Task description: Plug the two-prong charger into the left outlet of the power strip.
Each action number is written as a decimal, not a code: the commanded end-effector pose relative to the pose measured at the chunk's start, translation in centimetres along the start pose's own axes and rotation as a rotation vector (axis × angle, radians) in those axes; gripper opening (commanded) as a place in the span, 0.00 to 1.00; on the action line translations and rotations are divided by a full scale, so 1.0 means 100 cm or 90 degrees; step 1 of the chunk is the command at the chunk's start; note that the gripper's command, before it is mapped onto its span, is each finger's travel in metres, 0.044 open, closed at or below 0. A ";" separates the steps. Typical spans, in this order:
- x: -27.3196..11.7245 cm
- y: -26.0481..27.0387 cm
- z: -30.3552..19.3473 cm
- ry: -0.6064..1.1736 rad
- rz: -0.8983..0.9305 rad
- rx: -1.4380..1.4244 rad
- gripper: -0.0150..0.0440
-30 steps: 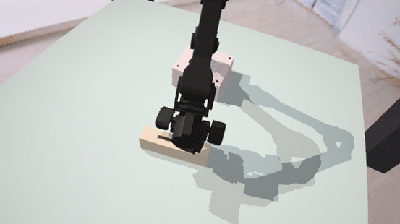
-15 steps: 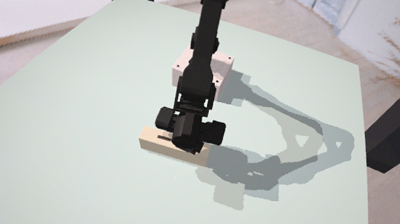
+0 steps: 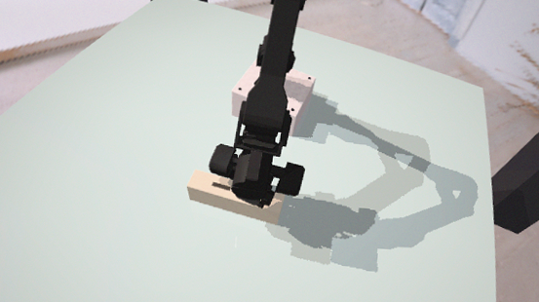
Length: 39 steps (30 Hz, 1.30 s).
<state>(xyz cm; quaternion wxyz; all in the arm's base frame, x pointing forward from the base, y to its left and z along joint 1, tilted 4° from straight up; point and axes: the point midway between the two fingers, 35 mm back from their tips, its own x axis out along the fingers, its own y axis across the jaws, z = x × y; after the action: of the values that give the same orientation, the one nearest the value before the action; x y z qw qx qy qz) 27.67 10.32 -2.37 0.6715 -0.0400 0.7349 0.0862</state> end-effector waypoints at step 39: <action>0.003 -0.001 -0.014 -0.018 0.000 0.000 1.00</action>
<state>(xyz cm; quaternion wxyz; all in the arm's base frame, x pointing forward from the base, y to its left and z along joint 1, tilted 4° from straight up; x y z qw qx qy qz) 26.80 10.23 -2.35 0.6842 -0.0383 0.7227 0.0900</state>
